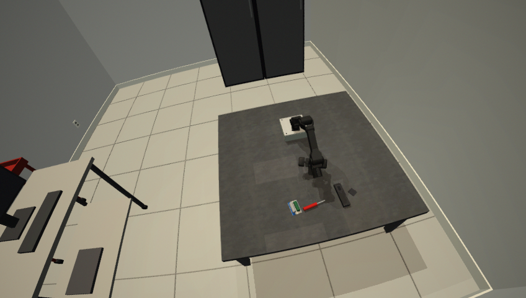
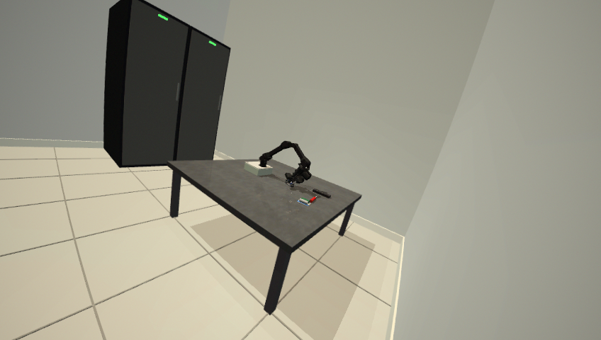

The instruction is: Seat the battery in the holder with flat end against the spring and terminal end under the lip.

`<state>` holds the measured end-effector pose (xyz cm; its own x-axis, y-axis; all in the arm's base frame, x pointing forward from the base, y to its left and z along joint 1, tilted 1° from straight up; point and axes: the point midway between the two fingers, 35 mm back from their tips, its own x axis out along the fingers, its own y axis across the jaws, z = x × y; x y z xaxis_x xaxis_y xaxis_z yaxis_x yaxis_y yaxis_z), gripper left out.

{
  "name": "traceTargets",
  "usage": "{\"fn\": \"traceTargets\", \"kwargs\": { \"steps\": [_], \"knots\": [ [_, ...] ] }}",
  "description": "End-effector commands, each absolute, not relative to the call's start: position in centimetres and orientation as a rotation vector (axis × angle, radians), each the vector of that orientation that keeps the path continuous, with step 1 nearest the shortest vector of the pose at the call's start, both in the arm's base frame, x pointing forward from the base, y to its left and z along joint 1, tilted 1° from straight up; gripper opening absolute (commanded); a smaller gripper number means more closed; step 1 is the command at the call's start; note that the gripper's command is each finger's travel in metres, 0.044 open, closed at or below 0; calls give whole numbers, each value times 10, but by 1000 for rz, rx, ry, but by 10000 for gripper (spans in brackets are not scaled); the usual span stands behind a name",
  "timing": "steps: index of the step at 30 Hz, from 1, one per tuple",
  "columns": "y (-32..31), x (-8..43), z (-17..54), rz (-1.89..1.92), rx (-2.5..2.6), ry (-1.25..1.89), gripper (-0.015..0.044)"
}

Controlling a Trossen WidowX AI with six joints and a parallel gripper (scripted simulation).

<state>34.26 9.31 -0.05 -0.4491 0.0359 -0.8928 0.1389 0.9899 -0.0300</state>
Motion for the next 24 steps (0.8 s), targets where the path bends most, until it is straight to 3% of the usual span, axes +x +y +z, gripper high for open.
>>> {"fn": "traceTargets", "kwargs": {
  "steps": [1, 24],
  "knots": [
    [92, 347, -1, -123, 114, 1996, 79],
    [94, 345, -5, -135, 96, 1891, 79]
  ]
}}
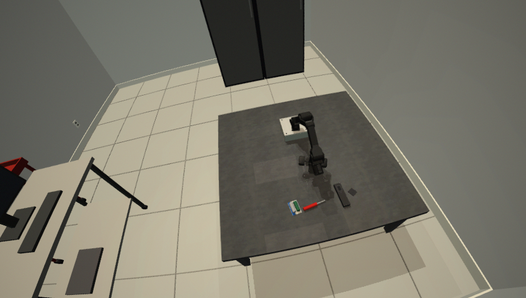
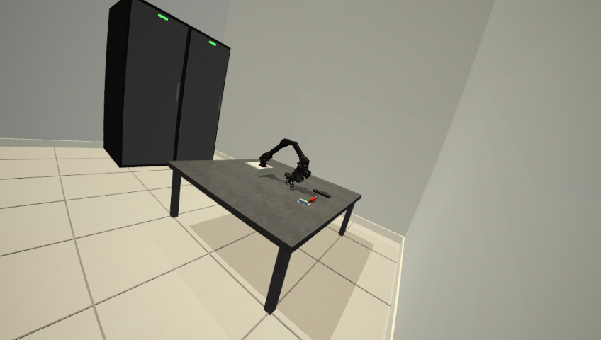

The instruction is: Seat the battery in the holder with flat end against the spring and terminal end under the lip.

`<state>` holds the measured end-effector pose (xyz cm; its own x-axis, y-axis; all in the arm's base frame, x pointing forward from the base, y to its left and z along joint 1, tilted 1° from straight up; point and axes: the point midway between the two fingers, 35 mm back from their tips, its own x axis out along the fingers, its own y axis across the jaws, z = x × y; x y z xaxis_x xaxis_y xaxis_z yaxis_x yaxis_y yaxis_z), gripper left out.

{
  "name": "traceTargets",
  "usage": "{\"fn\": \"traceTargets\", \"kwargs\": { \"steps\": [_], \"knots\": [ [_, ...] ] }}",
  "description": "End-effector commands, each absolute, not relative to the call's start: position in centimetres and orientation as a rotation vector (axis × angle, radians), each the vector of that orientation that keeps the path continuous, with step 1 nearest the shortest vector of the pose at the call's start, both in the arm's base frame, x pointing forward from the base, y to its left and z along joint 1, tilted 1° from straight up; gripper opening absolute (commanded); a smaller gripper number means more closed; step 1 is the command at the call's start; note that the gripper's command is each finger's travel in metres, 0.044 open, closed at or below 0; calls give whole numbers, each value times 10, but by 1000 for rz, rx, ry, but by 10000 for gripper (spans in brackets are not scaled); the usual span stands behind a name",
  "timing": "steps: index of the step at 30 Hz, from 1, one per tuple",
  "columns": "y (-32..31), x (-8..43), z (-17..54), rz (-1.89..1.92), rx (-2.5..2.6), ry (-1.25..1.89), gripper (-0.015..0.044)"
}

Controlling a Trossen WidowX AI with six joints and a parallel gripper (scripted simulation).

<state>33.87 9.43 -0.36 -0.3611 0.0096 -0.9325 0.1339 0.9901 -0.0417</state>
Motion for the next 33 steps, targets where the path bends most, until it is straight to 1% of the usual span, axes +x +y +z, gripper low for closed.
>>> {"fn": "traceTargets", "kwargs": {
  "steps": [1, 33],
  "knots": [
    [94, 345, -6, -136, 96, 1886, 79],
    [95, 340, -10, -153, 82, 1737, 79]
  ]
}}
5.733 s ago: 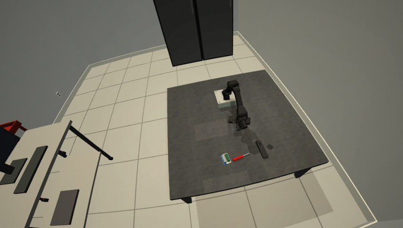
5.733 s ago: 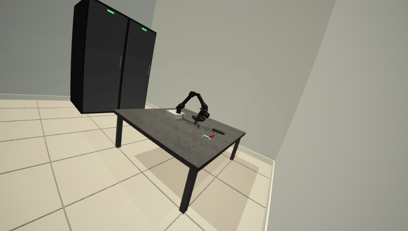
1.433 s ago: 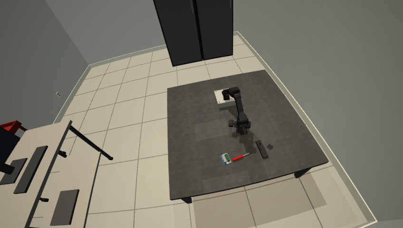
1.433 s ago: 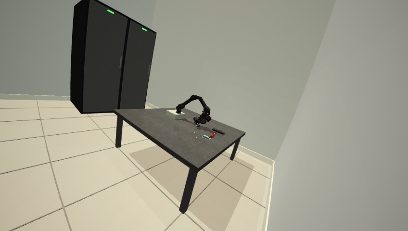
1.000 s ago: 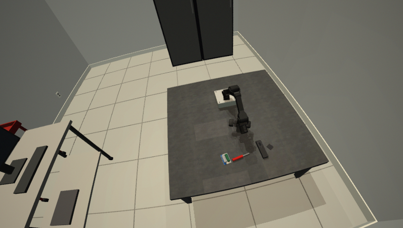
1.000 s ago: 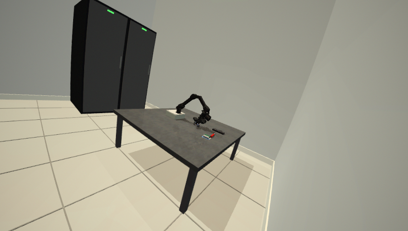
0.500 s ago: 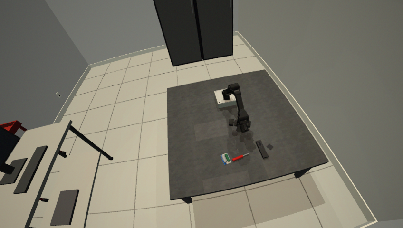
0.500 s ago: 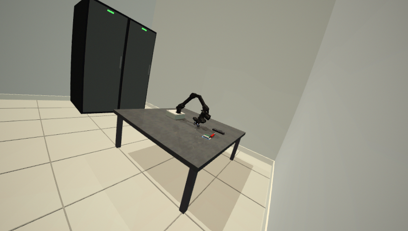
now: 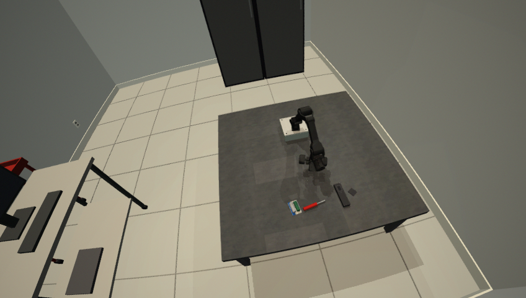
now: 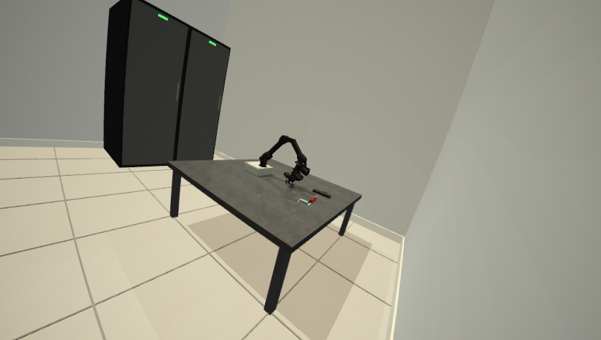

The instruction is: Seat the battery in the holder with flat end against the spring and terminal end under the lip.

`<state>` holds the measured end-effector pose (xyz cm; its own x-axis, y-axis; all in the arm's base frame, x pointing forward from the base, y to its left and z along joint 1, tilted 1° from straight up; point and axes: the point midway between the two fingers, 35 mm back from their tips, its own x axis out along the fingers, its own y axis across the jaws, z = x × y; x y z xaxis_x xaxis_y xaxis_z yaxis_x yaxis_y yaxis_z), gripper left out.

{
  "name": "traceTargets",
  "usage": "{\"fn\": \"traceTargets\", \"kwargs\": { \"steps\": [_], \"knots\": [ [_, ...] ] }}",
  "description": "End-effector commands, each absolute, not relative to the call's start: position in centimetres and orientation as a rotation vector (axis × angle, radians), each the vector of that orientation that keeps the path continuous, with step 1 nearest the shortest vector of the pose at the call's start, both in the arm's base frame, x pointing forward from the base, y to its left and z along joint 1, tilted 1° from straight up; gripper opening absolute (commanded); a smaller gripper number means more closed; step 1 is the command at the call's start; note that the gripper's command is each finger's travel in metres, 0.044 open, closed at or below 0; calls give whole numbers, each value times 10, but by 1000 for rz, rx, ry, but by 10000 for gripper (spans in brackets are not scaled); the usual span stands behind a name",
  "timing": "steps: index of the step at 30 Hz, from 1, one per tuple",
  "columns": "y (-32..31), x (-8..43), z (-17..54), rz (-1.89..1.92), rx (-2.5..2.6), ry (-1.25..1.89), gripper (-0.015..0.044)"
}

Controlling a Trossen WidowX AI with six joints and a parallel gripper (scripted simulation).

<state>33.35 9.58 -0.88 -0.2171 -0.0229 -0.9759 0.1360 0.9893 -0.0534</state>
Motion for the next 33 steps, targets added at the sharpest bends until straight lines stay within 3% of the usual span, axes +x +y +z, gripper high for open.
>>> {"fn": "traceTargets", "kwargs": {
  "steps": [1, 33],
  "knots": [
    [95, 340, -10, -153, 81, 1732, 79],
    [95, 335, -13, -172, 86, 1579, 79]
  ]
}}
